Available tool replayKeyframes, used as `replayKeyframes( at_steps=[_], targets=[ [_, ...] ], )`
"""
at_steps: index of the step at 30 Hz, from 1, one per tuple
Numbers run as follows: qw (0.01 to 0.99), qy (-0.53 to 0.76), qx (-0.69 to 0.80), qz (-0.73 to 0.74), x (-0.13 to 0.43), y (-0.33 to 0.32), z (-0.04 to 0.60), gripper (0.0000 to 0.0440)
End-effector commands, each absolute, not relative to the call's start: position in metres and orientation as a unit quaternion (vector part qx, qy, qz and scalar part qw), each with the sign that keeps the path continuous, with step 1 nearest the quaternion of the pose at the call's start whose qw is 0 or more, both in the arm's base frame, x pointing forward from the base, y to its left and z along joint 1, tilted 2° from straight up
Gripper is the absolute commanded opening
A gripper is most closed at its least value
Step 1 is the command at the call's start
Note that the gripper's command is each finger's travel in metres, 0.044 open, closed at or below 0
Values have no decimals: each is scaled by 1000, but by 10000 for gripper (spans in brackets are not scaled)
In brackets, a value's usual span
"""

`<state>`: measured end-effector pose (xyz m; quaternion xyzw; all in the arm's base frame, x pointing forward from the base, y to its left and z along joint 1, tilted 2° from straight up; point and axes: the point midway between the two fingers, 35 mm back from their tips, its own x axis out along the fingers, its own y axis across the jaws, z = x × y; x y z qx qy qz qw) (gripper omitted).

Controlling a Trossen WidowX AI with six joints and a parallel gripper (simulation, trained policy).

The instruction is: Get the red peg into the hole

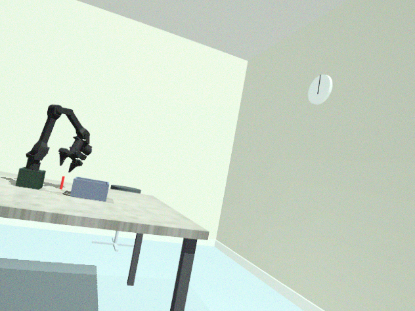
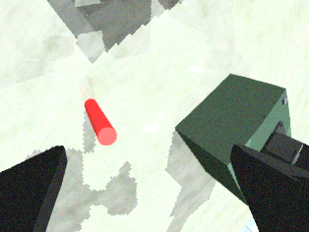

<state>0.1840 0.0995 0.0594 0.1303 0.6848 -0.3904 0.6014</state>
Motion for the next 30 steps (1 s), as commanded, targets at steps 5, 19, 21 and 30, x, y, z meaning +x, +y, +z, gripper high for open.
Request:
replayKeyframes(
  at_steps=[5,19,21,30],
  targets=[
    [607,684,127,-384,183,102,29,440],
    [629,669,134,-374,183,100,-23,423],
    [629,669,134,-373,182,99,-28,386],
    [620,675,126,-380,173,95,-50,152]
  ],
)
